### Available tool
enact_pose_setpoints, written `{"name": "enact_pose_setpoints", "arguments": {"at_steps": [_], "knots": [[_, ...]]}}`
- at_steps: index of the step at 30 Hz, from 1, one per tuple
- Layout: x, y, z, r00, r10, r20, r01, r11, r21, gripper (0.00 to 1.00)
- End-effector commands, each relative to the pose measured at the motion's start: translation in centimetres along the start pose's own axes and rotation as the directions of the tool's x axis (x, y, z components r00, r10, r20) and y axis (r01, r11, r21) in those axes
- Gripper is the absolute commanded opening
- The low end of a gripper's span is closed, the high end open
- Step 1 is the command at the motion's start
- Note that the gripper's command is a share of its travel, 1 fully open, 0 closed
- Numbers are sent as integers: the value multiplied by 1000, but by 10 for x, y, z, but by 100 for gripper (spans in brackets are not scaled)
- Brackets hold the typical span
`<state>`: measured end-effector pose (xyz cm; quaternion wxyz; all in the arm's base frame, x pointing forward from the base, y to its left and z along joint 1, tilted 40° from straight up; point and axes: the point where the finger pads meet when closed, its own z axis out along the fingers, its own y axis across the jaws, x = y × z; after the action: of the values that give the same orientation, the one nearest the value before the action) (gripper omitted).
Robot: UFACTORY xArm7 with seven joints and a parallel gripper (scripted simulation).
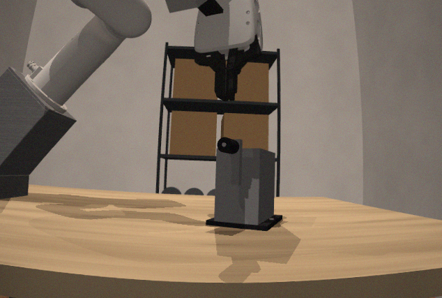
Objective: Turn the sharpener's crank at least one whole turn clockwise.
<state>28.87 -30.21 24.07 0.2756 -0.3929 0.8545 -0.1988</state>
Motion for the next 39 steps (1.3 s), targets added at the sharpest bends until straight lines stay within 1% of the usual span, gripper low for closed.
{"name": "enact_pose_setpoints", "arguments": {"at_steps": [1, 8, 9, 39], "knots": [[1, -1, -1, 999, -41, 1, 41, 999, 2, 0], [1, -1, -1, 999, -49, 1, 49, 999, 2, 0], [1, -1, -1, 999, -49, 1, 49, 999, 2, 54], [1, -1, -1, 999, -49, 1, 49, 999, 2, 54]]}}
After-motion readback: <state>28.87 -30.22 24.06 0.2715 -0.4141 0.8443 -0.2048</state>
